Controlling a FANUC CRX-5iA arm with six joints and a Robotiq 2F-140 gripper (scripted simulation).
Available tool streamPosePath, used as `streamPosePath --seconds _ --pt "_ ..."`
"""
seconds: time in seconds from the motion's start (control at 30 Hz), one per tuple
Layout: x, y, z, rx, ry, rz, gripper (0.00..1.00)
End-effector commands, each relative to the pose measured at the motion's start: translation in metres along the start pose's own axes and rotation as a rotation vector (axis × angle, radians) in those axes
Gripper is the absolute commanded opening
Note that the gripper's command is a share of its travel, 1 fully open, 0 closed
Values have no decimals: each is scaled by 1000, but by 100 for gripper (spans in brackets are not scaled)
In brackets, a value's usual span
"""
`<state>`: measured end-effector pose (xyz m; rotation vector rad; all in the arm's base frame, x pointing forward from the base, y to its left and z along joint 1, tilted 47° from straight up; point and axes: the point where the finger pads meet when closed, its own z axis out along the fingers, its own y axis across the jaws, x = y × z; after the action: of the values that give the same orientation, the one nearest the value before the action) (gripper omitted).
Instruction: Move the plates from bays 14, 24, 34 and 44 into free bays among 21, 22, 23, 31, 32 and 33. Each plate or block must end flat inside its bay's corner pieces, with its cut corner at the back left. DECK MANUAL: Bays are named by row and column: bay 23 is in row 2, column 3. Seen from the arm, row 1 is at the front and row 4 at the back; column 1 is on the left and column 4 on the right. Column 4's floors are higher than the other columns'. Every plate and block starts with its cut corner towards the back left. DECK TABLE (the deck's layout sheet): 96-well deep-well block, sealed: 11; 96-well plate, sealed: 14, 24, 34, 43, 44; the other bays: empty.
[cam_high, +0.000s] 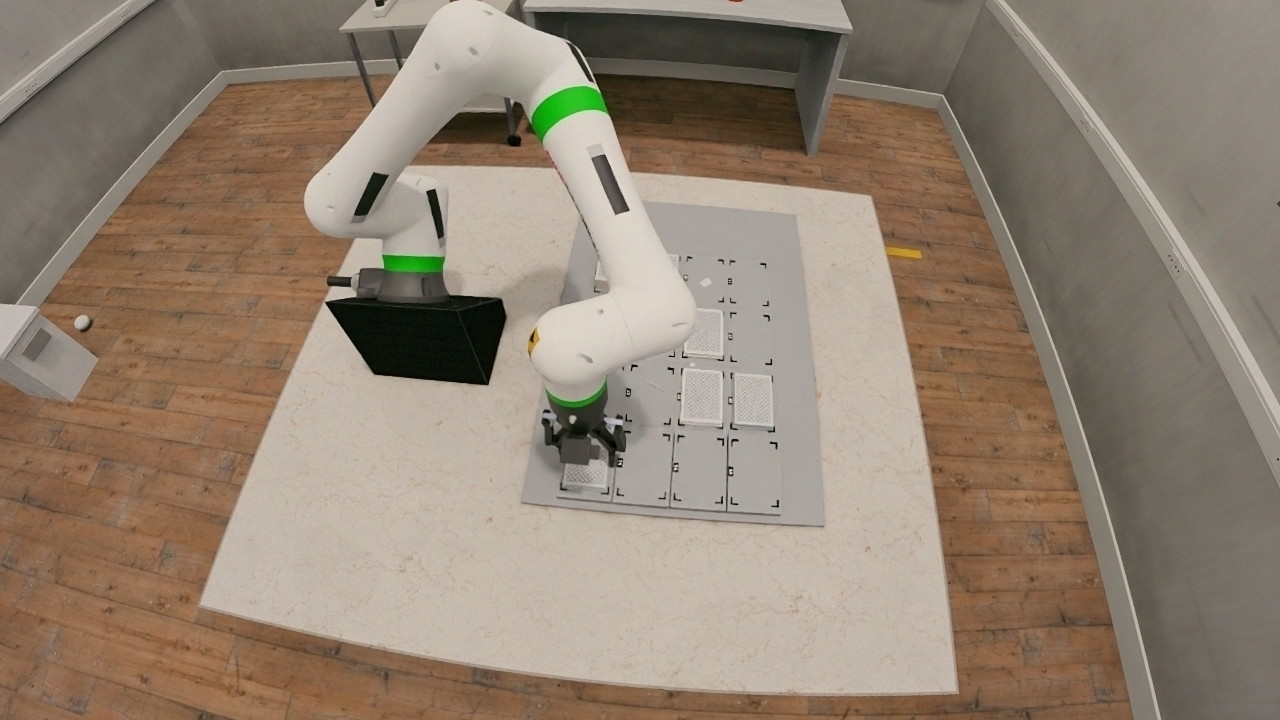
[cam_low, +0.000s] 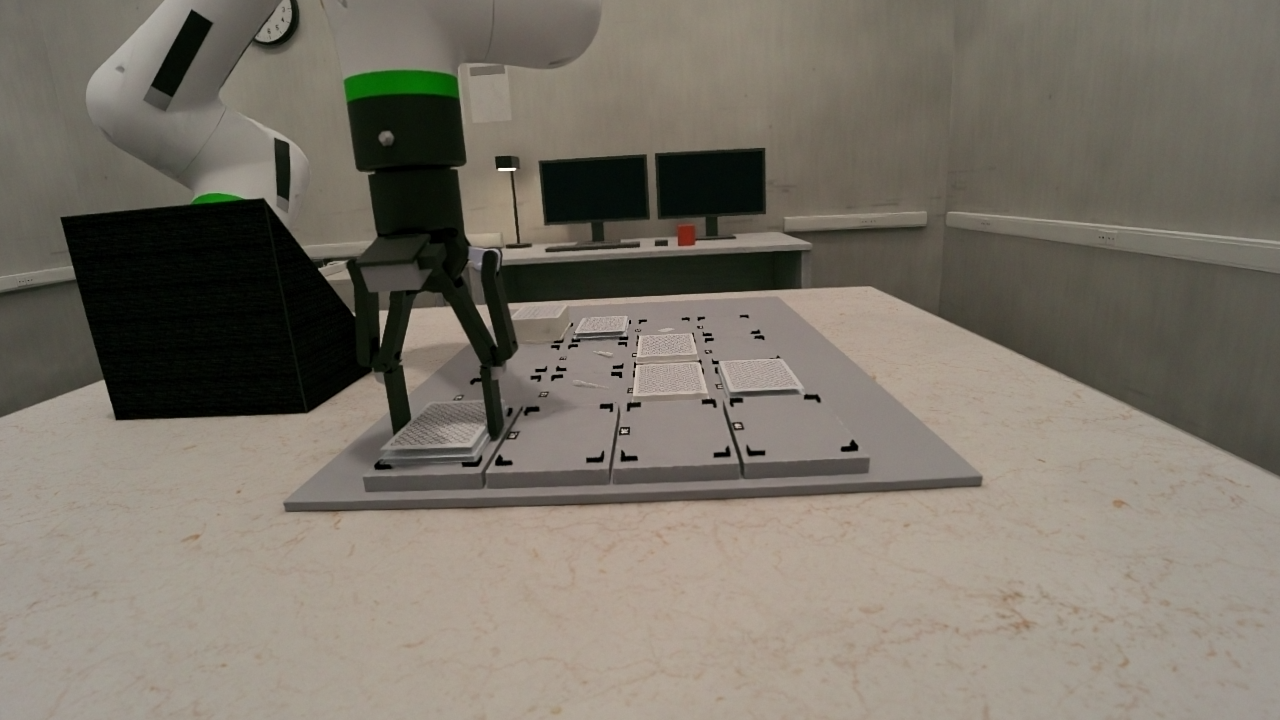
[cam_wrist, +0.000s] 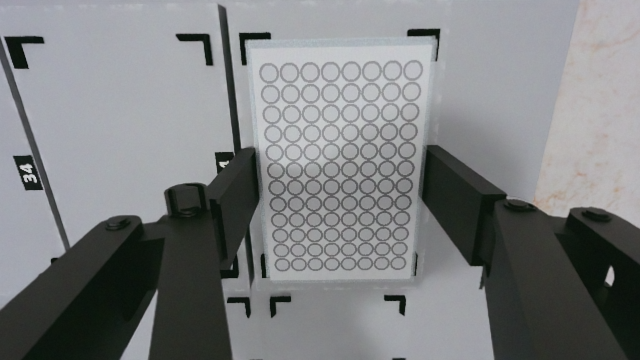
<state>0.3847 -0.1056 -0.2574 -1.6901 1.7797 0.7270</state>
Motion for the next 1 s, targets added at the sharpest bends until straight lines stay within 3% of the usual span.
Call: streamPosePath --seconds 0.0,0.97 --pt "1 0 -2 1 1 -1 10" --pt "1 0 -10 1 2 -1 10"
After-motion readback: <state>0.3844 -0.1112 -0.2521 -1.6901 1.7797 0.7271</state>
